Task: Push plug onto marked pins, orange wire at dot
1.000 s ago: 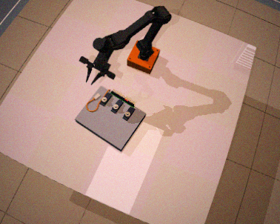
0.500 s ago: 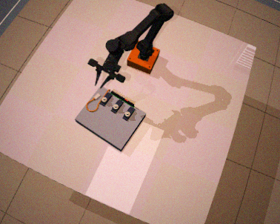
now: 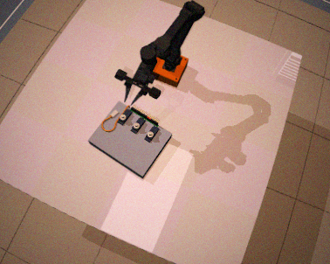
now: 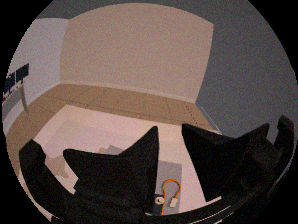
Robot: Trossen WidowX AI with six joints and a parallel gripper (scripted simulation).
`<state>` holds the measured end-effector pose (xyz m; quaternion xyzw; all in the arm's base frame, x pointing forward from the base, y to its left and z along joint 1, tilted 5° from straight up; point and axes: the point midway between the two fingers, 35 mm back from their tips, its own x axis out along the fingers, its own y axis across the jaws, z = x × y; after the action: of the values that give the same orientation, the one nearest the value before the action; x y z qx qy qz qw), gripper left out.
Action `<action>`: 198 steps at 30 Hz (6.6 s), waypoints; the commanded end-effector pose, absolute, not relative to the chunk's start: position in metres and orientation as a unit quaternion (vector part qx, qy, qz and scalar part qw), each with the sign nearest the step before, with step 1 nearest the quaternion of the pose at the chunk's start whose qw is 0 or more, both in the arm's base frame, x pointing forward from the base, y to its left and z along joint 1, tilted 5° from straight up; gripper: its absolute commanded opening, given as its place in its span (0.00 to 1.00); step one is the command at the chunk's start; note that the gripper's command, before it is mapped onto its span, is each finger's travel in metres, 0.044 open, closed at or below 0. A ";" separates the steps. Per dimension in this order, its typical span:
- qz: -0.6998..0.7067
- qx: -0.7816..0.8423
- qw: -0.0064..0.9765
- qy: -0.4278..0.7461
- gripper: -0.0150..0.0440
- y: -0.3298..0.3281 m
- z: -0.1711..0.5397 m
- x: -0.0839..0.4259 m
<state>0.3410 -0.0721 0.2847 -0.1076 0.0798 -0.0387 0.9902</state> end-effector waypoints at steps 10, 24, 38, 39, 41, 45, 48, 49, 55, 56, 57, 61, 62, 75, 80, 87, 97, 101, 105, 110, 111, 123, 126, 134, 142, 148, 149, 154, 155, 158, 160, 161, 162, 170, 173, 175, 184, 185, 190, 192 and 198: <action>-0.020 -0.050 0.998 0.012 0.45 -0.028 0.312 0.328; -0.009 -0.076 0.997 0.004 0.45 -0.007 0.320 0.325; -0.003 -0.284 0.951 0.120 0.45 -0.030 0.287 0.353; 0.000 -0.298 0.946 0.128 0.45 -0.032 0.284 0.355; 0.005 -0.326 0.934 0.144 0.45 -0.036 0.279 0.358; 0.020 -0.380 0.908 0.176 0.45 -0.043 0.268 0.364; 0.034 -0.419 0.885 0.199 0.45 -0.049 0.260 0.368; 0.039 -0.432 0.877 0.207 0.45 -0.051 0.257 0.369; 0.076 -0.502 0.825 0.248 0.45 -0.063 0.240 0.375; 0.083 -0.513 0.815 0.255 0.45 -0.065 0.237 0.376; 0.090 -0.524 0.806 0.261 0.45 -0.067 0.234 0.377; 0.121 -0.565 0.765 0.284 0.45 -0.075 0.223 0.380; 0.130 -0.574 0.755 0.289 0.45 -0.077 0.220 0.380; 0.257 -0.675 0.606 0.333 0.45 -0.104 0.181 0.382; 0.313 -0.701 0.546 0.336 0.45 -0.114 0.166 0.381; 0.393 -0.725 0.462 0.326 0.45 -0.128 0.146 0.376; 0.507 -0.737 0.347 0.281 0.45 -0.145 0.118 0.366; 0.550 -0.735 0.304 0.254 0.45 -0.152 0.108 0.361; 0.591 -0.730 0.264 0.221 0.45 -0.158 0.098 0.356; 0.637 -0.719 0.216 0.172 0.45 -0.165 0.086 0.348; 0.646 -0.717 0.207 0.162 0.45 -0.167 0.084 0.346; 0.658 -0.713 0.194 0.145 0.45 -0.168 0.067 0.345; 0.658 -0.713 0.194 0.143 0.45 -0.167 0.055 0.346; 0.658 -0.713 0.194 0.143 0.45 -0.167 0.050 0.347; 0.658 -0.713 0.194 0.142 0.45 -0.167 0.040 0.347; 0.658 -0.713 0.194 0.142 0.31 -0.167 0.040 0.347; 0.658 -0.713 0.194 0.142 0.30 -0.167 0.040 0.347; 0.658 -0.713 0.194 0.143 0.25 -0.168 0.050 0.347; 0.658 -0.713 0.194 0.143 0.25 -0.168 0.055 0.347; 0.658 -0.713 0.195 0.145 0.25 -0.169 0.075 0.346; 0.658 -0.713 0.195 0.146 0.25 -0.169 0.088 0.344; 0.658 -0.713 0.195 0.147 0.25 -0.169 0.094 0.343; 0.658 -0.713 0.195 0.147 0.25 -0.169 0.098 0.343; 0.652 -0.705 0.221 0.171 0.25 -0.163 0.100 0.341; 0.644 -0.694 0.252 0.199 0.25 -0.156 0.101 0.340; 0.638 -0.686 0.272 0.218 0.25 -0.151 0.102 0.339; 0.604 -0.644 0.361 0.300 0.25 -0.129 0.105 0.333; 0.600 -0.638 0.371 0.309 0.25 -0.127 0.105 0.333; 0.576 -0.609 0.417 0.352 0.25 -0.116 0.107 0.329; 0.565 -0.596 0.435 0.369 0.25 -0.111 0.107 0.327; 0.531 -0.555 0.486 0.418 0.25 -0.098 0.108 0.322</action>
<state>0.3250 -0.1046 0.1073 -0.5776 0.3890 0.5530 0.4575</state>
